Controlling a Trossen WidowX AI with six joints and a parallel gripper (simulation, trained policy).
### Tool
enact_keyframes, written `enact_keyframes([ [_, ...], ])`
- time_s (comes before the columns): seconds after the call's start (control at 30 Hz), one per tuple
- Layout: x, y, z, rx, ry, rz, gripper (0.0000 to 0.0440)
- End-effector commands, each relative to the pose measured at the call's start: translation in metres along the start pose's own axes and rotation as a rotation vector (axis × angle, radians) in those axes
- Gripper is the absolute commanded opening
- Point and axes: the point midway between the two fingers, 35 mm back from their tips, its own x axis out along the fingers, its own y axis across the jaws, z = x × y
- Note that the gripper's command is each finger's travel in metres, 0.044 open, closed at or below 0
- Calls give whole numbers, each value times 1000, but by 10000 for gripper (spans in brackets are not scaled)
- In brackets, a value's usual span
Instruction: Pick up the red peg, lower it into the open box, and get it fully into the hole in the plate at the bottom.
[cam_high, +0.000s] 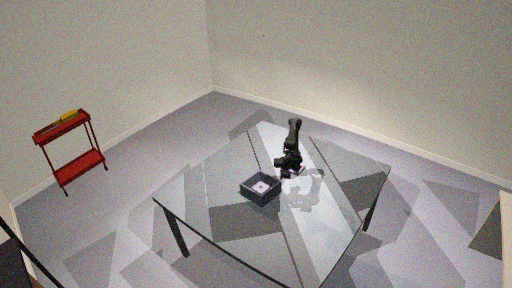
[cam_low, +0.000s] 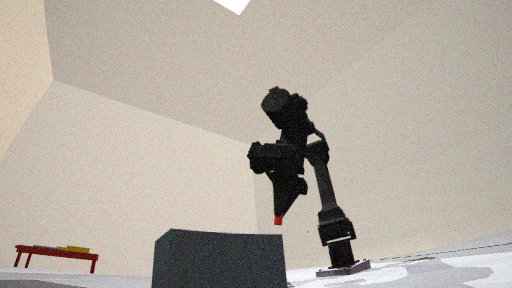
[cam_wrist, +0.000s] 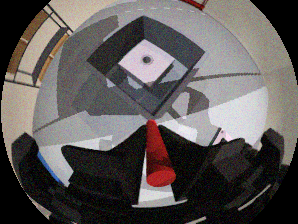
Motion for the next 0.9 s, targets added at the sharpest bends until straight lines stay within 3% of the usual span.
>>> enact_keyframes([
  [0.0, 3, 3, 13, 20, -22, -5, 0],
  [0.43, 31, 9, 71, 73, -75, -18, 0],
  [0.87, 69, 7, 103, 2, -39, -28, 2],
])
